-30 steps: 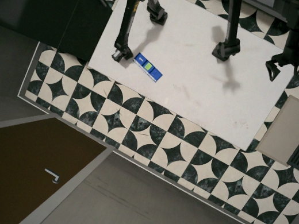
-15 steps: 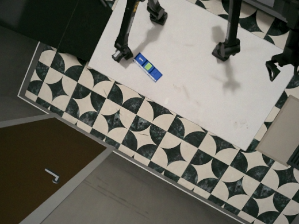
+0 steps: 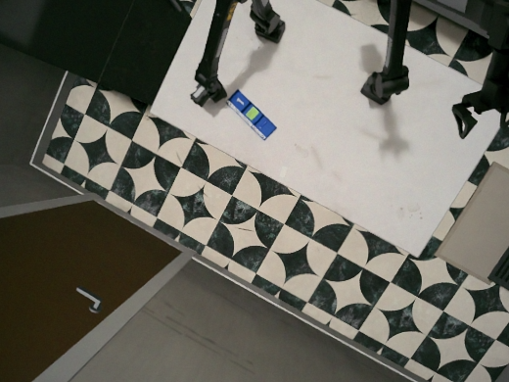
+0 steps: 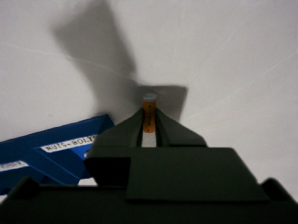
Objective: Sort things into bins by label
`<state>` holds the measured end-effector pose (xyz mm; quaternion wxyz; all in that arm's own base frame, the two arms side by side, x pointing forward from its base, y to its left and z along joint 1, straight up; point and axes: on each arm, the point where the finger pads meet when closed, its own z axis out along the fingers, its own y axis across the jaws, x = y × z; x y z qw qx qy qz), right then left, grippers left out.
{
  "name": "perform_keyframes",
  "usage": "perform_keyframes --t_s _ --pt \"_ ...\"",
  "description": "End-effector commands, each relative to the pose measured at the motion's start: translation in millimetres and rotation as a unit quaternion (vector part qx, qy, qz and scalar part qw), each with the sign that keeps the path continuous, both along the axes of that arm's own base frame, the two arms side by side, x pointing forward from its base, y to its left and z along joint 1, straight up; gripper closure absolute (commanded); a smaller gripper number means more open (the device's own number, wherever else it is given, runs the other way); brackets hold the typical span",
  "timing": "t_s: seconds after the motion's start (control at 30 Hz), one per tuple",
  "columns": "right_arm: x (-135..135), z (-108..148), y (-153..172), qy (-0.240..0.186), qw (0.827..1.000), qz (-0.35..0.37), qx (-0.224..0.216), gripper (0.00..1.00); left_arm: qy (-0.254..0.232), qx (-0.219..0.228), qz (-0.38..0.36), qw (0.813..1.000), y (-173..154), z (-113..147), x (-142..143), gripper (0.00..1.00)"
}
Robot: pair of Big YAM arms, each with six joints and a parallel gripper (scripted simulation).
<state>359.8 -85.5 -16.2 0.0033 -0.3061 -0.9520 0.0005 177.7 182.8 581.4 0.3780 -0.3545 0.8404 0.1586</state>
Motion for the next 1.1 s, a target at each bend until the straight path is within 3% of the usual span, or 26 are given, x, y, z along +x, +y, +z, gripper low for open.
perform_keyframes --t_s 0.0,0.47,0.53,1.07 --pt "12 7 -2 -0.017 1.000 0.000 -0.004 0.91 -0.014 0.016 -0.006 1.000 -11 21 -5 0.00" --pt "3 10 4 -0.014 1.000 0.001 -0.003 0.91 -0.014 0.016 -0.006 1.000 -11 21 -5 0.00" --pt "23 30 -1 -0.031 0.999 0.001 -0.007 0.91 -0.014 0.016 -0.006 1.000 -11 21 -5 0.00" --pt "22 80 -1 -0.033 0.999 0.001 -0.007 0.91 -0.014 0.016 -0.006 1.000 -11 21 -5 0.00"
